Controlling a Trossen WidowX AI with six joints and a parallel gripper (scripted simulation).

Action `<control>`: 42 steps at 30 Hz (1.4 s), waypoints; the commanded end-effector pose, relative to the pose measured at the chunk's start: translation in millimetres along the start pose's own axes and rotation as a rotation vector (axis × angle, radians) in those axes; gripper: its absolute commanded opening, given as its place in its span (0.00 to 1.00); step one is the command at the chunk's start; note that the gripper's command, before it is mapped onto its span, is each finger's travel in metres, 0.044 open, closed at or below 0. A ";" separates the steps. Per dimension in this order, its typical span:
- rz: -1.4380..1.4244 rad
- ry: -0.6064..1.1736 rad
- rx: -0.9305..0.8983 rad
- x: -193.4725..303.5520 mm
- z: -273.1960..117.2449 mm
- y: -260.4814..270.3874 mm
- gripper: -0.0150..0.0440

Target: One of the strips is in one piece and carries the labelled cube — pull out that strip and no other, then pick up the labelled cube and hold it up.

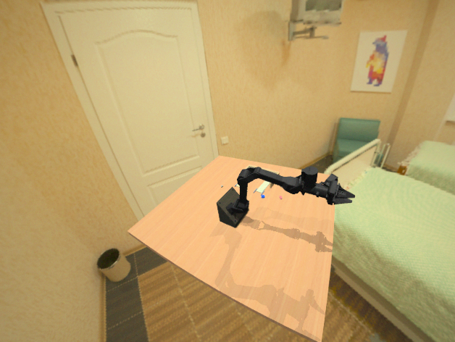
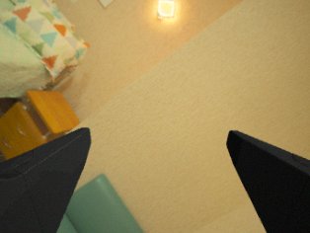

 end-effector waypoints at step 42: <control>0.382 0.253 -1.561 -76.5 -410.7 303.3 0.93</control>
Point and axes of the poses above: the point midway between the two fingers, 35 mm back from their tips, its own z axis out along the fingers, its own y axis across the jaws, x = y × z, the point moved 9 cm from there along -z, back along the fingers, and after that the axes turned 11 degrees about z, right-handed, at the moved point
